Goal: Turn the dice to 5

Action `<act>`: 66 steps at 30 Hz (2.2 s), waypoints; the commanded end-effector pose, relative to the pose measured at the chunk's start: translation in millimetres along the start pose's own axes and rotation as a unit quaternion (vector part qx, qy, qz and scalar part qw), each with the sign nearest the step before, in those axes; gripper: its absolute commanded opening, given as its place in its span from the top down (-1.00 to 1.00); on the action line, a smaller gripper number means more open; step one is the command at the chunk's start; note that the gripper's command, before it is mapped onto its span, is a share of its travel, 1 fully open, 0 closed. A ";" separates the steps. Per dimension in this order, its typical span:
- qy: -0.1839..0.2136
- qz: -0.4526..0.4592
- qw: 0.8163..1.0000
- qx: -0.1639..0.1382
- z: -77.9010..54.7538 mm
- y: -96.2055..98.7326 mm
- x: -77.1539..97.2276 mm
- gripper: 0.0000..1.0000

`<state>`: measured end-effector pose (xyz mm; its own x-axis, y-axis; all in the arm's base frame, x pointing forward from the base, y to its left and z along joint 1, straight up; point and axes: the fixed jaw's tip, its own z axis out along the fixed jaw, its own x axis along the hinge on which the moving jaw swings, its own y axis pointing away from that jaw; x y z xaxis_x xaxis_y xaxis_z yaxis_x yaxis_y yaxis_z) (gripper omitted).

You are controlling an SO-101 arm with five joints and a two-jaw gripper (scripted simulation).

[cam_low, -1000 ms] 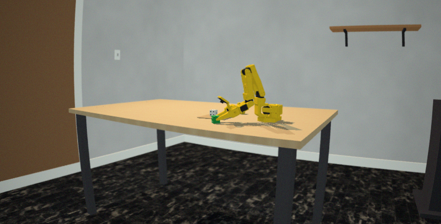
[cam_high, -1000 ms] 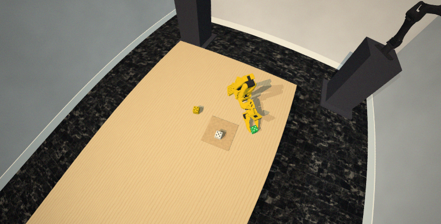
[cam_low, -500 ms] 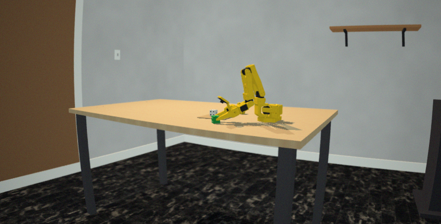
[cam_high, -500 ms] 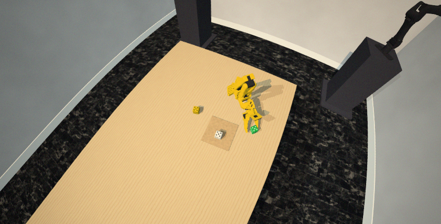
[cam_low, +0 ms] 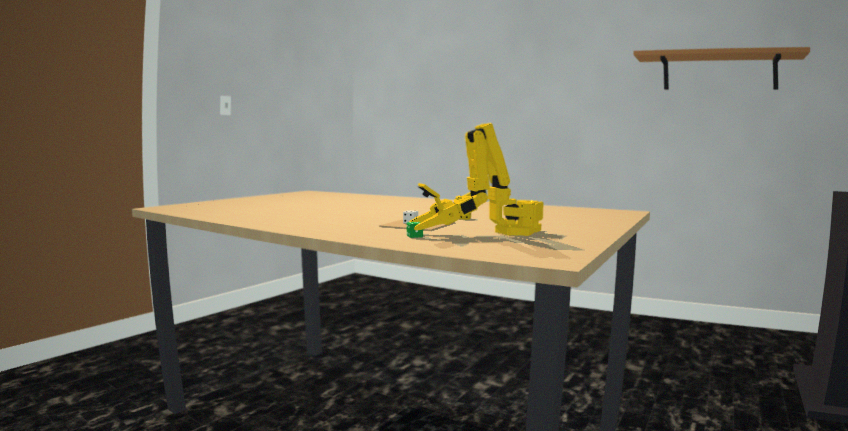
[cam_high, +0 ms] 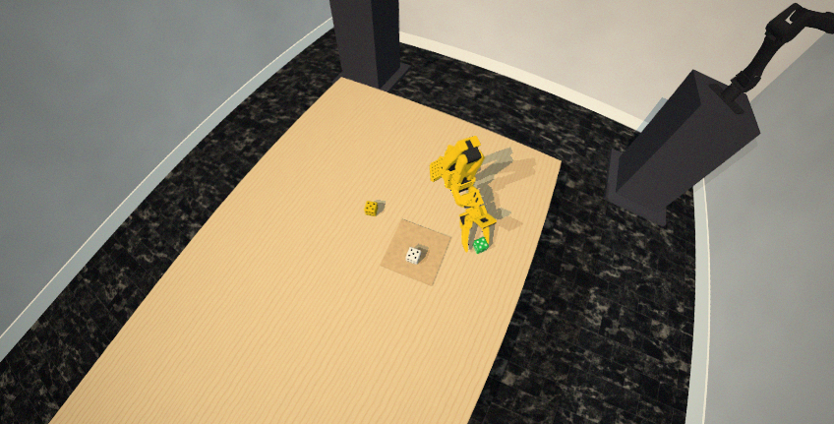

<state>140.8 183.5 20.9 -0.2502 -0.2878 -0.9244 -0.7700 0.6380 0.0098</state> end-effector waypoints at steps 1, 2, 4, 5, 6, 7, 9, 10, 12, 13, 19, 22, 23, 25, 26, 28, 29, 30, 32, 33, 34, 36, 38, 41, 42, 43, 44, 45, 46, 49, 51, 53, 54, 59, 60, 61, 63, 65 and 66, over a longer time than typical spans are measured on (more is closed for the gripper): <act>-0.014 -0.003 1.000 0.003 -0.5 -1.4 -16.0 0.29; -0.014 -0.003 1.000 0.003 -1.1 -1.4 -19.0 0.29; -0.014 -0.003 1.000 0.003 -3.0 -1.3 -25.1 0.29; -0.014 -0.003 1.000 0.003 -4.2 -1.3 -28.2 0.29; -0.014 -0.003 1.000 0.003 -4.2 -1.3 -28.2 0.29; -0.014 -0.003 1.000 0.003 -4.2 -1.3 -28.2 0.29; -0.014 -0.003 1.000 0.003 -7.1 -1.2 -33.8 0.29; -0.014 -0.003 1.000 0.003 -8.6 -1.2 -36.4 0.29; -0.014 -0.003 1.000 0.003 -11.7 -1.2 -40.7 0.29; -0.014 -0.003 1.000 0.003 -13.2 -1.1 -42.4 0.29; -0.014 -0.003 1.000 0.003 -18.3 -1.1 -47.5 0.29; -0.014 -0.003 1.000 0.003 -18.6 -1.1 -47.8 0.29; -0.014 -0.003 1.000 0.003 -18.6 -1.1 -47.8 0.29; -0.014 -0.003 1.000 0.003 -18.6 -1.1 -47.8 0.29; -0.014 -0.003 1.000 0.003 -18.6 -1.1 -47.8 0.29; -0.014 -0.003 1.000 0.003 -18.6 -1.1 -47.8 0.29; -0.014 -0.003 1.000 0.003 -18.6 -1.1 -47.8 0.29; -0.014 -0.003 1.000 0.003 -18.6 -1.1 -47.8 0.29; -0.014 -0.003 1.000 0.003 -18.6 -1.1 -47.8 0.29; -0.014 -0.003 1.000 0.003 -18.6 -1.1 -47.8 0.29; -0.014 -0.003 1.000 0.003 -18.6 -1.1 -47.8 0.29; -0.014 -0.003 1.000 0.003 -18.6 -1.1 -47.8 0.29; -0.014 -0.003 1.000 0.003 -18.6 -1.1 -47.8 0.29; -0.014 -0.003 1.000 0.003 -18.6 -1.1 -47.8 0.29; -0.014 -0.003 1.000 0.003 -18.6 -1.1 -47.8 0.29; -0.015 -0.003 1.000 0.003 -18.7 -1.1 -48.1 0.29; -0.016 -0.003 1.000 0.003 -18.8 -1.0 -48.7 0.29; -0.019 -0.003 1.000 0.003 -19.0 -1.0 -49.7 0.29; -0.023 -0.003 1.000 0.003 -19.3 -1.0 -51.4 0.29; -0.044 -0.003 0.999 0.003 -21.1 -0.9 -60.2 0.29; -0.066 -0.003 0.998 0.003 -23.3 -0.9 -69.0 0.29; -0.093 -0.003 0.996 0.003 -26.5 -0.8 -79.7 0.29; -0.108 -0.003 0.994 0.003 -28.5 -0.7 -85.4 0.29; -0.154 -0.004 0.988 0.002 -36.0 -0.5 -103.2 0.29; -0.169 -0.004 0.986 0.002 -38.8 -0.4 -108.8 0.30; -0.184 -0.004 0.983 0.002 -41.7 -0.4 -114.2 0.30; -0.210 -0.004 0.978 0.002 -47.3 -0.3 -123.8 0.30; -0.231 -0.004 0.973 0.002 -52.3 -0.2 -131.5 0.30; -0.240 -0.004 0.971 0.002 -54.4 -0.1 -134.4 0.30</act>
<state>142.9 186.2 138.8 -0.0232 -0.0115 -0.9997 -0.7727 0.6347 0.0106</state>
